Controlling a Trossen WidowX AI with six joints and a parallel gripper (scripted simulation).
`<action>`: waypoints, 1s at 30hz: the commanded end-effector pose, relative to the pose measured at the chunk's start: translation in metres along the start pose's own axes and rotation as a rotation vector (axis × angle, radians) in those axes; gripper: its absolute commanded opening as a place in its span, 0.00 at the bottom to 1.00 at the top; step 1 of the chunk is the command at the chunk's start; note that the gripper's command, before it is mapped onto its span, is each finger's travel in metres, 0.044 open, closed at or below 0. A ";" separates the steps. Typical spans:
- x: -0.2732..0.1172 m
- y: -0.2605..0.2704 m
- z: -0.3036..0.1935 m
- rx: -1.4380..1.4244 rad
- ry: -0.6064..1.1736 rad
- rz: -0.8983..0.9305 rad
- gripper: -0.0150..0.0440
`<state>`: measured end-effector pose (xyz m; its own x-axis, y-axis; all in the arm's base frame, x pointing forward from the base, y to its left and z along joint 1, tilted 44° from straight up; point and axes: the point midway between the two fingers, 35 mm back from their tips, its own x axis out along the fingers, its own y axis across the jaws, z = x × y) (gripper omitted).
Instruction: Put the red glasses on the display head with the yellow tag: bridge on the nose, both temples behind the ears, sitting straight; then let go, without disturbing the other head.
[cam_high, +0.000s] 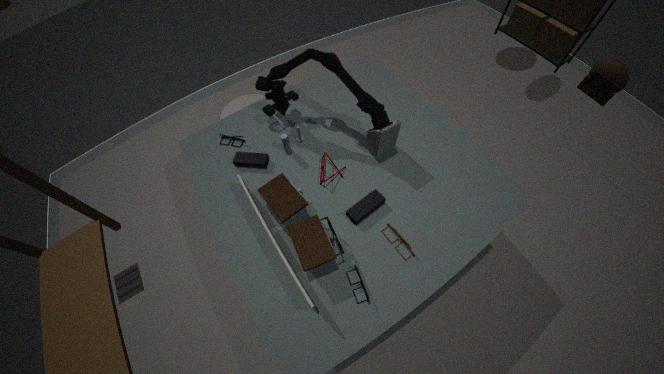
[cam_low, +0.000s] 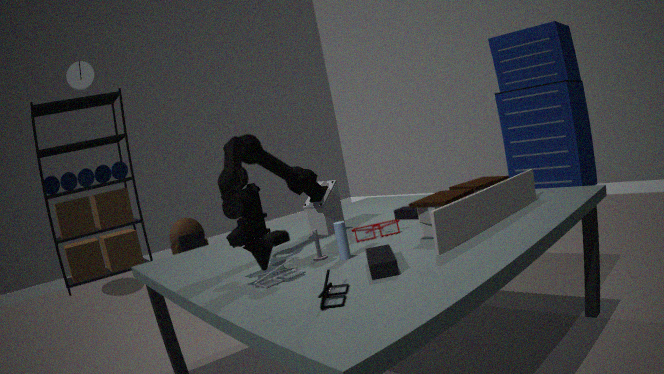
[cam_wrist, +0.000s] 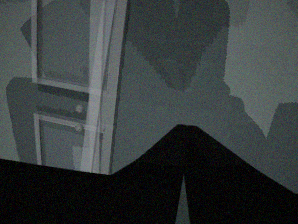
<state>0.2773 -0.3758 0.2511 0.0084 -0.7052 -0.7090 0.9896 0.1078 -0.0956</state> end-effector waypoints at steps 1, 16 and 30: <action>0.001 0.002 0.000 0.004 0.001 -0.005 0.25; 0.002 0.012 0.000 0.004 0.001 -0.005 0.25; 0.002 0.020 0.000 0.004 0.001 -0.005 0.25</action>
<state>0.2955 -0.3742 0.2494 0.0089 -0.7043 -0.7098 0.9897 0.1078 -0.0946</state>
